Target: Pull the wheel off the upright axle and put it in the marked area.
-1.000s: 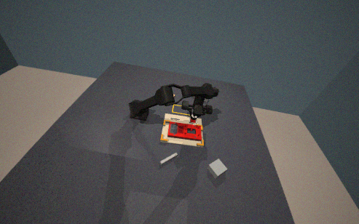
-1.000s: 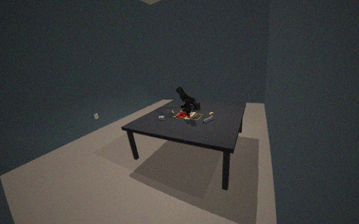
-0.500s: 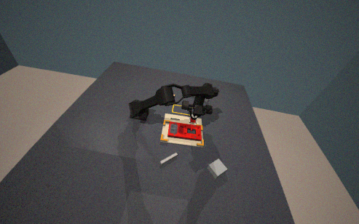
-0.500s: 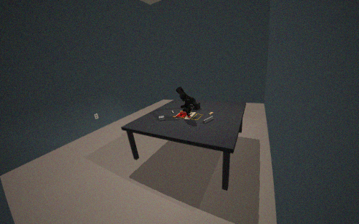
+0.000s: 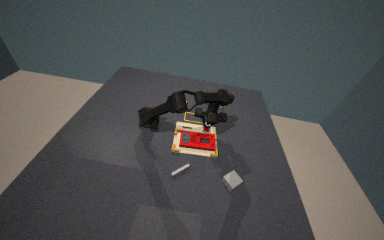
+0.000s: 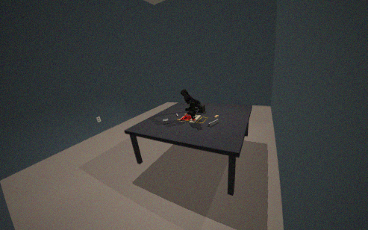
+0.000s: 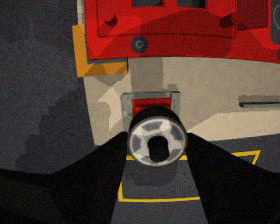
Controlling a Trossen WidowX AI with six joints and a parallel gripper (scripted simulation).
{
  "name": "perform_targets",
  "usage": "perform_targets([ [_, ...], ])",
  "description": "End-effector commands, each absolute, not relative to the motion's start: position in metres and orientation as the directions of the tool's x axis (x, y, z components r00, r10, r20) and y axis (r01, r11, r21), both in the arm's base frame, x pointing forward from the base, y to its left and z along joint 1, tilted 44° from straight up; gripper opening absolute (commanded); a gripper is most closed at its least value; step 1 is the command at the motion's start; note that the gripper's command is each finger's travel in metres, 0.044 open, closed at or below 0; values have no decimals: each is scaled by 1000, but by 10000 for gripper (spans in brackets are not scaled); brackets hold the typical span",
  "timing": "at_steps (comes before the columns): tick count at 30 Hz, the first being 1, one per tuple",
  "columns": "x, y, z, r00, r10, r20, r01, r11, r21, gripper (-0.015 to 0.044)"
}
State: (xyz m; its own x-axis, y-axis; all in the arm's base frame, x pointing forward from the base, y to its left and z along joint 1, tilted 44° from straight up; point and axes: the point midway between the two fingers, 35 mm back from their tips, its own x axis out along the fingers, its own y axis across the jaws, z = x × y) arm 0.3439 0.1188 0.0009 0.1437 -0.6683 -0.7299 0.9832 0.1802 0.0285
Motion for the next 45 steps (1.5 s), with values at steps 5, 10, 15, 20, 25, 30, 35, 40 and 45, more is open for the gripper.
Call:
perform_targets([
  [5,341,126,7,151,-664,-732,981,191,29,0],
  [10,341,127,8,151,-664,-732,981,191,29,0],
  [15,341,128,9,151,-664,-732,981,191,29,0],
  [20,341,130,10,152,-664,-732,981,192,29,0],
  [25,340,131,12,152,-664,-732,981,192,29,0],
  [30,340,132,13,152,-664,-732,981,192,29,0],
  [35,340,133,14,152,-664,-732,981,193,29,0],
  [40,339,134,15,153,-664,-732,981,193,29,0],
  [45,339,135,16,153,-664,-732,981,193,29,0],
])
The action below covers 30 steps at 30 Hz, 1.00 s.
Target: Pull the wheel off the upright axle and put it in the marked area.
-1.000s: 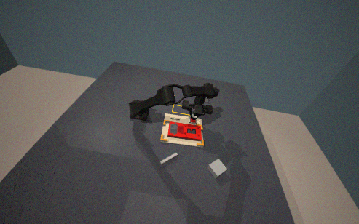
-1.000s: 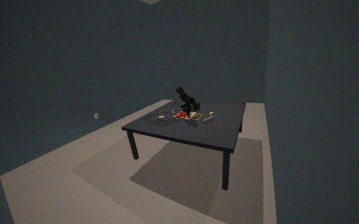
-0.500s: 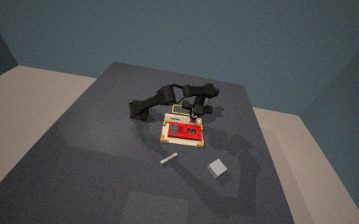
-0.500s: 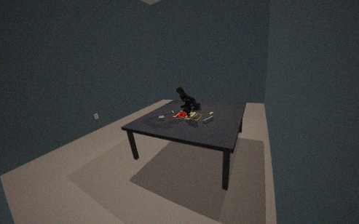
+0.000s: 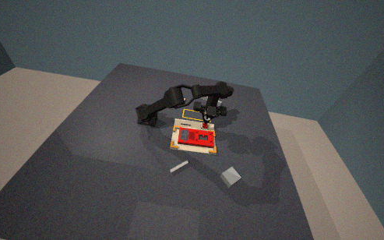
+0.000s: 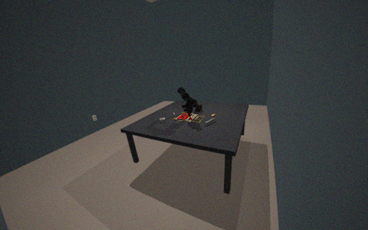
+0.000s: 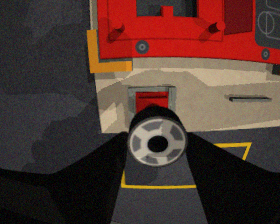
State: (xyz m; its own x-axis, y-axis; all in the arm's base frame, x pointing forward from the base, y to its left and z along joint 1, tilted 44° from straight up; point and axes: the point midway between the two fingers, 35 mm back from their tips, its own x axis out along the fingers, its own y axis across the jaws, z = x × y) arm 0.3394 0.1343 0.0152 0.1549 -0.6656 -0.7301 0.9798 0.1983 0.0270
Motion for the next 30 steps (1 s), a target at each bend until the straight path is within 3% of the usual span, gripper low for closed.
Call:
perform_targets([
  [1,339,135,17,153,-664,-732,981,193,29,0],
  [30,336,150,33,154,-664,-732,980,195,29,0],
])
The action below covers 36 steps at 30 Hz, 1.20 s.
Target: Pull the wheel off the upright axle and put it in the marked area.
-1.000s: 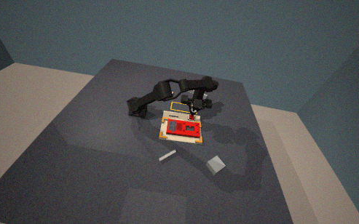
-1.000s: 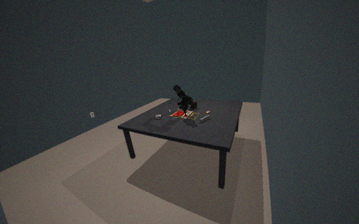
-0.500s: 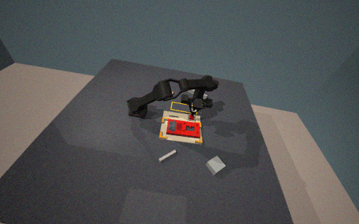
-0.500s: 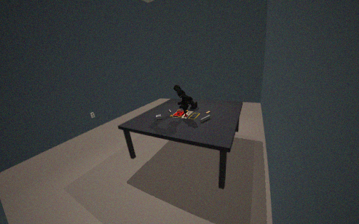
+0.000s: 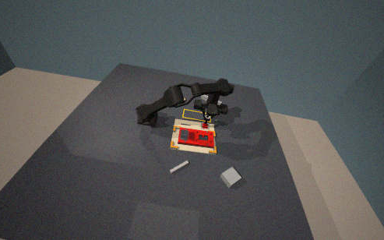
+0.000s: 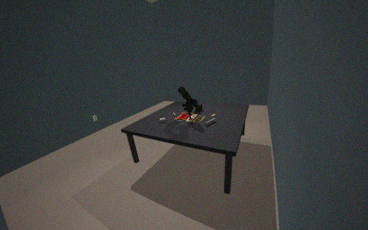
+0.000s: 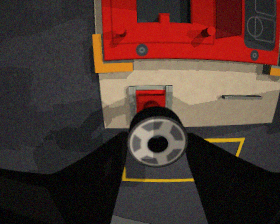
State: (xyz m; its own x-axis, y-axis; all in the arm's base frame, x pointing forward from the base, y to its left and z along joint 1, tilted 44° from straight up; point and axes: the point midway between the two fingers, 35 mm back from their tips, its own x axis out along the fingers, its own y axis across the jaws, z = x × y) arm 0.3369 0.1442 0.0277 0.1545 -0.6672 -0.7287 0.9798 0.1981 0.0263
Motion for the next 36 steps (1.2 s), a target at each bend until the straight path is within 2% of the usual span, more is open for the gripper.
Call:
perform_targets([
  [1,335,152,35,154,-664,-732,980,195,29,0],
  [7,333,162,47,153,-664,-732,980,195,28,0],
  [29,269,218,-14,151,-659,-737,980,196,26,0],
  [36,267,218,-18,151,-659,-737,980,195,26,0],
])
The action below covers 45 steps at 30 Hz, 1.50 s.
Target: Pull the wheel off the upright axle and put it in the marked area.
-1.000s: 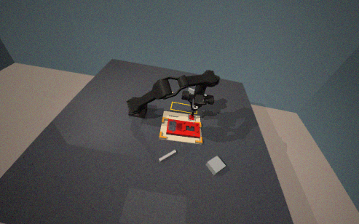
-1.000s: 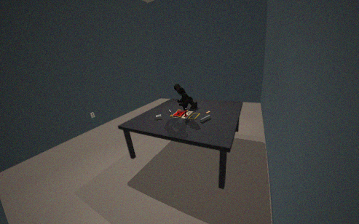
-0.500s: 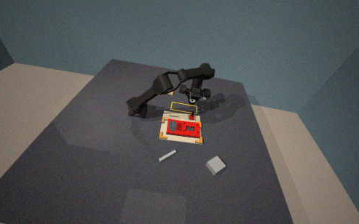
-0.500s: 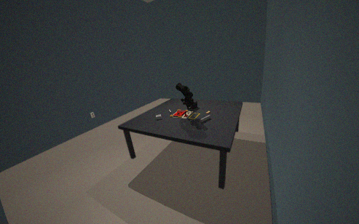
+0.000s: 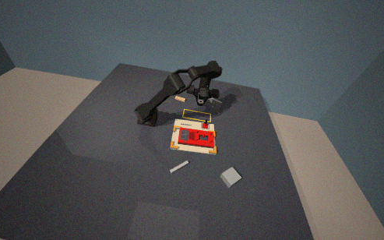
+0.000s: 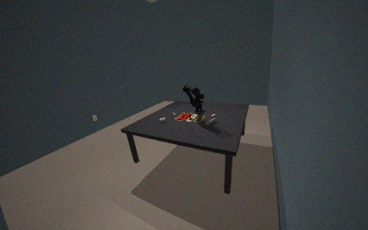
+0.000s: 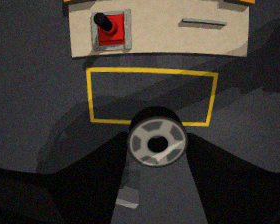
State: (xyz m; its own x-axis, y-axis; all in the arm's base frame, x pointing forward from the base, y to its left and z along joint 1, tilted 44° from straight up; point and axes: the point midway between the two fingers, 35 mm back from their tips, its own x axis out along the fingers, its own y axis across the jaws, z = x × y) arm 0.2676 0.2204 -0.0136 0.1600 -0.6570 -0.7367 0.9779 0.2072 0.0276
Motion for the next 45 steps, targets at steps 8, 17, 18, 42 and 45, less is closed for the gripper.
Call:
perform_targets([
  [8,270,207,-30,151,-660,-736,980,195,27,0],
  [17,278,183,-60,152,-659,-736,980,196,28,0],
  [18,279,179,-64,153,-659,-736,980,196,28,0],
  [42,282,154,-88,148,-660,-736,982,189,28,289],
  [45,281,165,-77,149,-660,-736,981,191,28,300],
])
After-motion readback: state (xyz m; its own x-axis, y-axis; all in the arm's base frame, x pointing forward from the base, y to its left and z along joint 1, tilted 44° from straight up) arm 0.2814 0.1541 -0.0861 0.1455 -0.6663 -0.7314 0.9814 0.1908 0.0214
